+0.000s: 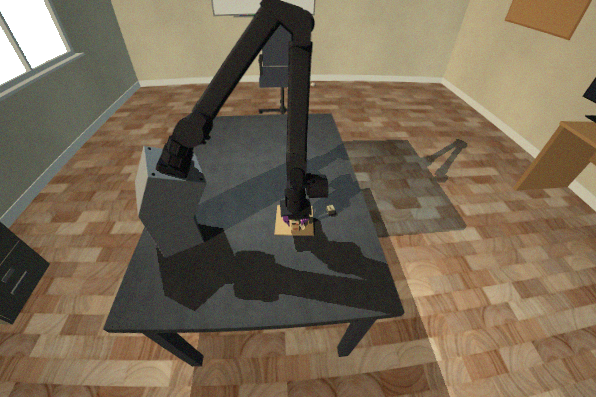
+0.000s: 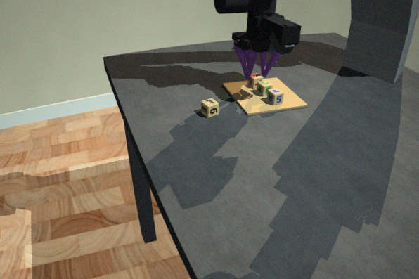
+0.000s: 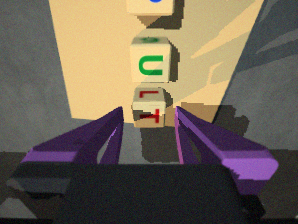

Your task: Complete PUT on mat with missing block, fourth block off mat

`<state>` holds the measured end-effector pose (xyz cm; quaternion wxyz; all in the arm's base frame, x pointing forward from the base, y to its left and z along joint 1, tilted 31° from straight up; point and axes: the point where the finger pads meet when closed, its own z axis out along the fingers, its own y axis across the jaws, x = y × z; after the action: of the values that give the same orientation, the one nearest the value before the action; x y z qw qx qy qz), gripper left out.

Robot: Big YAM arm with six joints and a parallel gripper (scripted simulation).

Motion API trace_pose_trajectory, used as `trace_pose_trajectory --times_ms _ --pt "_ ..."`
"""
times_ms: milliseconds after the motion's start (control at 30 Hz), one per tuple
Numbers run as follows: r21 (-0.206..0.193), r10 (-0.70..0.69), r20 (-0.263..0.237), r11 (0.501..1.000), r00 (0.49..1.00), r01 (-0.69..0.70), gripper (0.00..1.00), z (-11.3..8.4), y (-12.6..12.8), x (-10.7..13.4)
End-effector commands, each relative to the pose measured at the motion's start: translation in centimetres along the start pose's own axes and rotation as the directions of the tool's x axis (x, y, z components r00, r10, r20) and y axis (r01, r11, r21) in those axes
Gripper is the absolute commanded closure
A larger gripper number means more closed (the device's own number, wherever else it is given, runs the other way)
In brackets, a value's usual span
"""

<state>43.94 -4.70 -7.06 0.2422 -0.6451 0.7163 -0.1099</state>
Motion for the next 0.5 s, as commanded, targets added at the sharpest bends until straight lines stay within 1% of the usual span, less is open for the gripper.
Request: trace_pose_trajectory --times_ms 0,167,233,267,300,333,467 --pt "0.007 -0.007 -0.001 1.000 1.000 0.007 0.55 -1.2 -0.2 0.3" --pt "0.007 -0.008 -0.001 1.000 1.000 0.008 0.55 -1.9 -0.2 0.2" --pt "0.007 -0.008 -0.001 1.000 1.000 0.008 0.55 -1.9 -0.2 0.2" --pt "-0.014 -0.010 0.004 1.000 1.000 0.010 0.55 -1.4 0.4 0.0" --pt "0.001 -0.010 0.001 1.000 1.000 0.010 0.55 -2.0 0.0 0.1" --pt "0.007 -0.008 -0.002 1.000 1.000 0.008 0.55 -2.4 -0.2 0.3" --pt "0.009 -0.008 -0.002 1.000 1.000 0.008 0.55 -2.8 -0.3 0.3"
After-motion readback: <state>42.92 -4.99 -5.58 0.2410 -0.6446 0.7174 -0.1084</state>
